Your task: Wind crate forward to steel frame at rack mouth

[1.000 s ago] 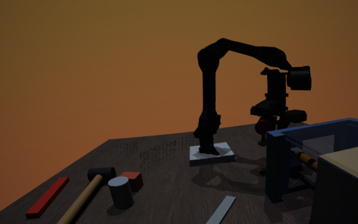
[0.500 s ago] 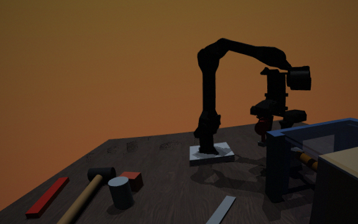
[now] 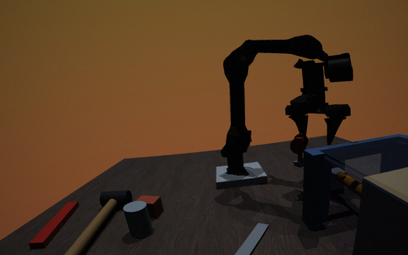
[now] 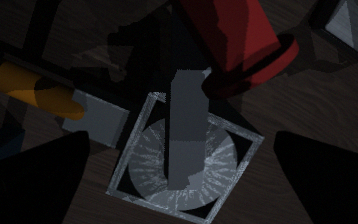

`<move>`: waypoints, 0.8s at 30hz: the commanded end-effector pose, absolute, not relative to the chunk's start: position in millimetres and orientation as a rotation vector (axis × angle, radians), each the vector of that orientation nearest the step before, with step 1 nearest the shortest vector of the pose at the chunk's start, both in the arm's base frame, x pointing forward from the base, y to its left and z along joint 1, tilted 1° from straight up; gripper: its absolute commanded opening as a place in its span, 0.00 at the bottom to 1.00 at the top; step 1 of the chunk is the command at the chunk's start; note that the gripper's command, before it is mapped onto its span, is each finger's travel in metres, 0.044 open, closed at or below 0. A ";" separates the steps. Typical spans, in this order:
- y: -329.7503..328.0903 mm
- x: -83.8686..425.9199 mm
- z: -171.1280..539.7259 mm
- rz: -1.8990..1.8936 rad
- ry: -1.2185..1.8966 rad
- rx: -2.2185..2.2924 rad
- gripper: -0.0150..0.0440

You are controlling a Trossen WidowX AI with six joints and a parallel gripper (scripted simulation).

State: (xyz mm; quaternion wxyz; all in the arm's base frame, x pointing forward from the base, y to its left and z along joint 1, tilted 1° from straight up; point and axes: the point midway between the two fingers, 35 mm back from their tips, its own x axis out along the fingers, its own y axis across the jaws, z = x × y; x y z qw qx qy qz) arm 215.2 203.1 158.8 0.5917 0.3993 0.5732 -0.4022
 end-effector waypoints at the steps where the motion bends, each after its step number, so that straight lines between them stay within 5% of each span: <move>1: 200.0 211.5 214.1 -0.866 1.328 0.988 1.00; 9: 196.6 208.6 236.3 -0.831 1.314 1.025 1.00; 24: 196.6 208.6 236.3 -0.831 1.314 1.025 0.33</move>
